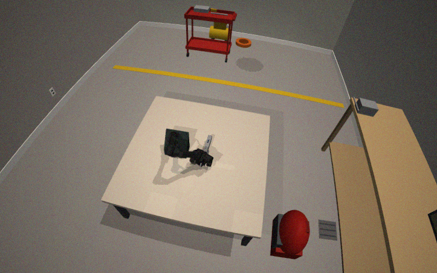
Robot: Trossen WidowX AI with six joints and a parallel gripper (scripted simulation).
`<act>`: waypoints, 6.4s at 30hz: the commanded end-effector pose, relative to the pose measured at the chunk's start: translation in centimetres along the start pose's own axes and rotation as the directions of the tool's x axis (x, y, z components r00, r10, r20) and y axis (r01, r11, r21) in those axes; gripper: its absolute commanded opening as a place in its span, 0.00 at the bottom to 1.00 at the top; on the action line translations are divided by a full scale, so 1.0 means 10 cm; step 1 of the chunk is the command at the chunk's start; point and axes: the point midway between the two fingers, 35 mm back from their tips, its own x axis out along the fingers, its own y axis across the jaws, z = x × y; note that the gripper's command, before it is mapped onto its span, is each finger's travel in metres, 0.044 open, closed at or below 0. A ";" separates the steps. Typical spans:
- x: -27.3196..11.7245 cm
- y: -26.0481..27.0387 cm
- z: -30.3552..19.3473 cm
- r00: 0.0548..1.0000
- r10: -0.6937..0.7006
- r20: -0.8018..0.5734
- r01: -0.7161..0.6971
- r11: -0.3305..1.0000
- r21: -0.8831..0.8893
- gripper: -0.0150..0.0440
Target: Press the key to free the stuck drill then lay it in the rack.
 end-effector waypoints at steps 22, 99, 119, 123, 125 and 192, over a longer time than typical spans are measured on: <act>-0.12 0.02 0.01 1.000 -0.006 0.004 0.006 1.000 0.000 0.25; -0.41 0.19 0.02 1.000 -0.006 0.005 0.006 1.000 0.000 0.25; -0.44 0.64 -0.08 1.000 -0.005 0.005 0.005 1.000 -0.002 0.25; -0.46 0.72 -0.10 1.000 -0.004 0.005 0.004 1.000 -0.002 0.25; -0.46 0.73 -0.10 1.000 -0.004 0.005 0.004 1.000 -0.002 0.25; -0.50 0.76 -0.10 1.000 -0.004 0.005 0.004 1.000 -0.002 1.00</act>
